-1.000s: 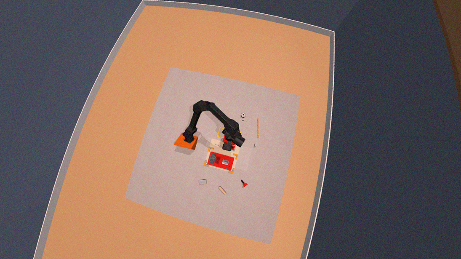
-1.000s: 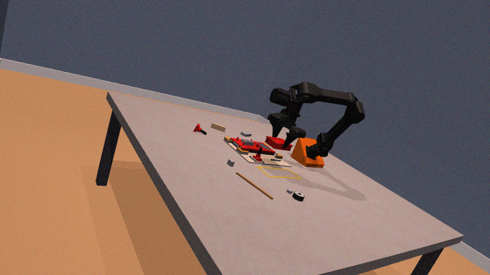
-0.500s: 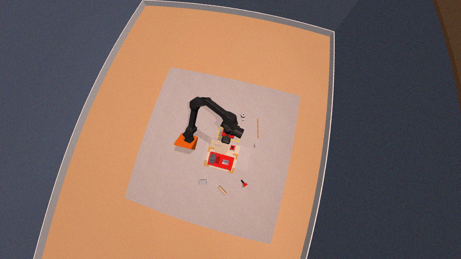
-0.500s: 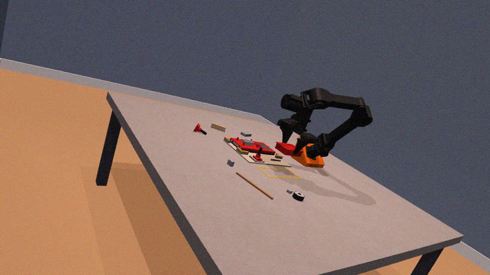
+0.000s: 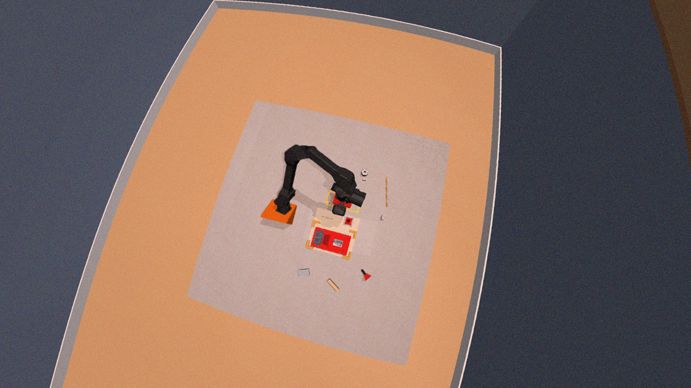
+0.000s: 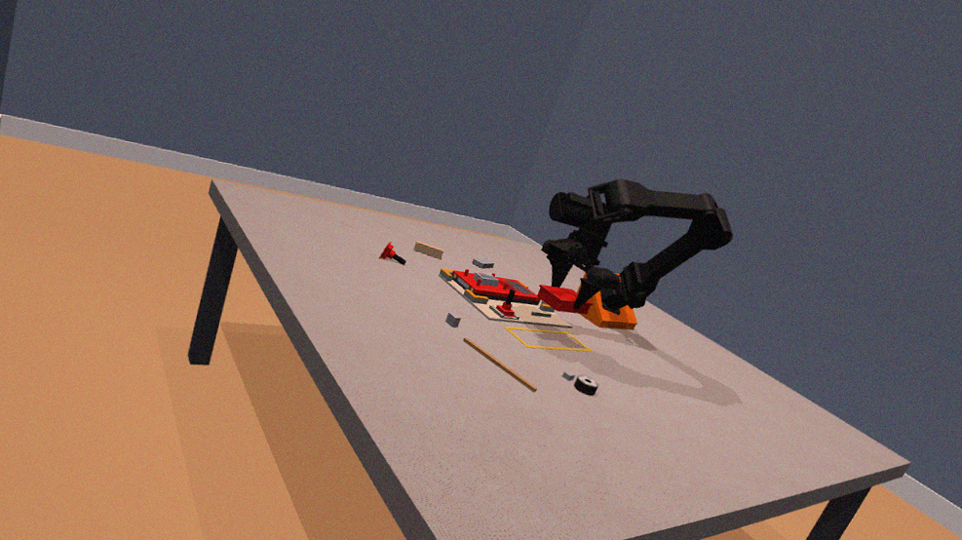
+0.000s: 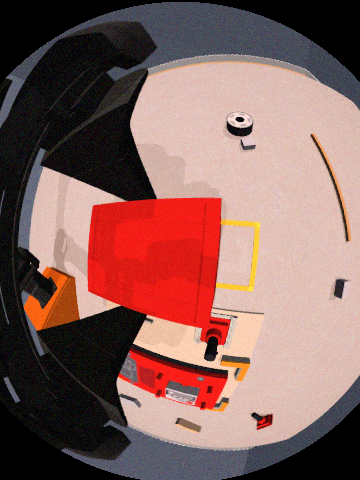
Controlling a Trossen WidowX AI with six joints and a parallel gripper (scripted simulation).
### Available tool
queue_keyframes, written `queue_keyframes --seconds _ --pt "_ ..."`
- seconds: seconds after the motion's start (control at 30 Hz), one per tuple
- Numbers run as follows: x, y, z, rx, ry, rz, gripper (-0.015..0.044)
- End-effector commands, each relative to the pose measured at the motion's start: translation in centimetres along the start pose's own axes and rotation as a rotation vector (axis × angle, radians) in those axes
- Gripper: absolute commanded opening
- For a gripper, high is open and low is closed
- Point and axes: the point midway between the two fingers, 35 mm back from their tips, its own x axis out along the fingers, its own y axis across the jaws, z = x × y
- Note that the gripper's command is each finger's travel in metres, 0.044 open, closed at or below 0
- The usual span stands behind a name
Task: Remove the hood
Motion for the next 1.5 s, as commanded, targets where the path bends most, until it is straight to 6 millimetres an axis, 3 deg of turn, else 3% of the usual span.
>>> queue_keyframes --seconds 0.0,1.47 --pt "0.3 0.1 0.0 0.003 -0.004 0.004 0.0000" --pt "4.6 0.2 0.0 0.003 -0.005 0.007 0.0000"
